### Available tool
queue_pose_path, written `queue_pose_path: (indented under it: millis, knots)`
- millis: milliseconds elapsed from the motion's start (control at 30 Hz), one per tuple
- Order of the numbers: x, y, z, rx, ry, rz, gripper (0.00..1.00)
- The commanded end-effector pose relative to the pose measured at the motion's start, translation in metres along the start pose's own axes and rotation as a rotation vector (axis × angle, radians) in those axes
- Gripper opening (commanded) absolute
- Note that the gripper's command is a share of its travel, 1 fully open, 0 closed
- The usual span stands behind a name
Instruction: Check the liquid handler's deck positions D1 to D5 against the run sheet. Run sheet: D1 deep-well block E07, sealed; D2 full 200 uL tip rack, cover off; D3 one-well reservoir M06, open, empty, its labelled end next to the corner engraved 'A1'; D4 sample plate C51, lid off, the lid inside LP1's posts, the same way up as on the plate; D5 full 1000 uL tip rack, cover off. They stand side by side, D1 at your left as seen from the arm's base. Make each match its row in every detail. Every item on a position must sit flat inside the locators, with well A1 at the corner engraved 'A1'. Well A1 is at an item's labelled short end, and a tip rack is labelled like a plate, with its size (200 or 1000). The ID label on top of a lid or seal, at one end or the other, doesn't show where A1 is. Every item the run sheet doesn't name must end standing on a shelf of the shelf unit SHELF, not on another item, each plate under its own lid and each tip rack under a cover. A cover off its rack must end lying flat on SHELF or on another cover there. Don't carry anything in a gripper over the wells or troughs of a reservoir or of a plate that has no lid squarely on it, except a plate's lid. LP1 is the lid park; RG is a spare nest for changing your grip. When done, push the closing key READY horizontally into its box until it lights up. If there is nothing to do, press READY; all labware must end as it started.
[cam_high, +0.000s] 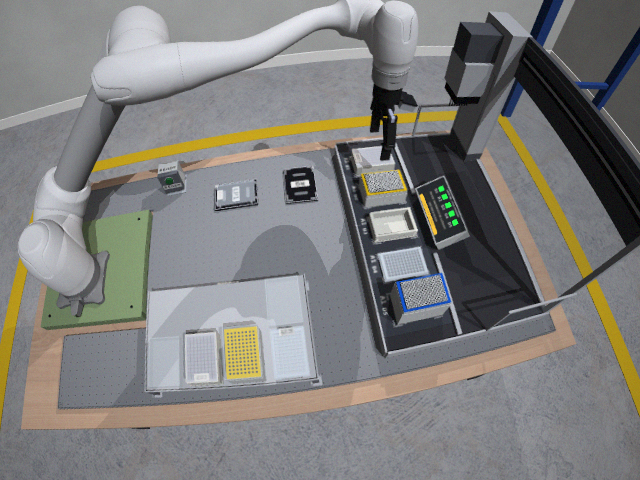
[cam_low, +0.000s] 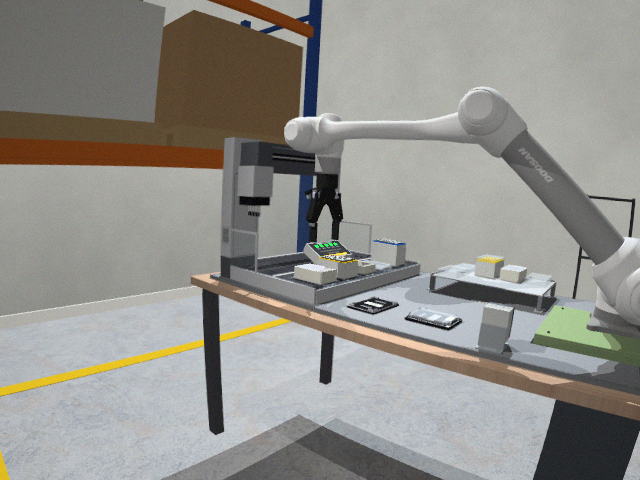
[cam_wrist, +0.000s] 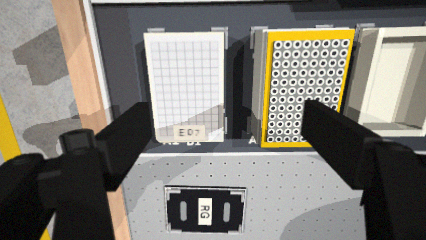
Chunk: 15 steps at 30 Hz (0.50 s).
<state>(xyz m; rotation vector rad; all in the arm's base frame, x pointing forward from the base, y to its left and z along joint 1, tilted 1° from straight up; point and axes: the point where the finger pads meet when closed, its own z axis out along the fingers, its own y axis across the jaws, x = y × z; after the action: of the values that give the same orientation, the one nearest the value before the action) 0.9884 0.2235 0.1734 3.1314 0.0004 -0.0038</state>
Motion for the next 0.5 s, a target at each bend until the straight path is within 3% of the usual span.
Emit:
queue_pose_path:
  millis: [0, 167, 467]
  knots:
    - [0.000, -0.016, -0.002, 0.001, 0.002, 0.000, 0.79]
    - [0.000, -0.040, -0.002, 0.001, 0.002, 0.000, 0.79]
    - [0.000, -0.040, -0.002, 0.001, 0.002, 0.000, 0.79]
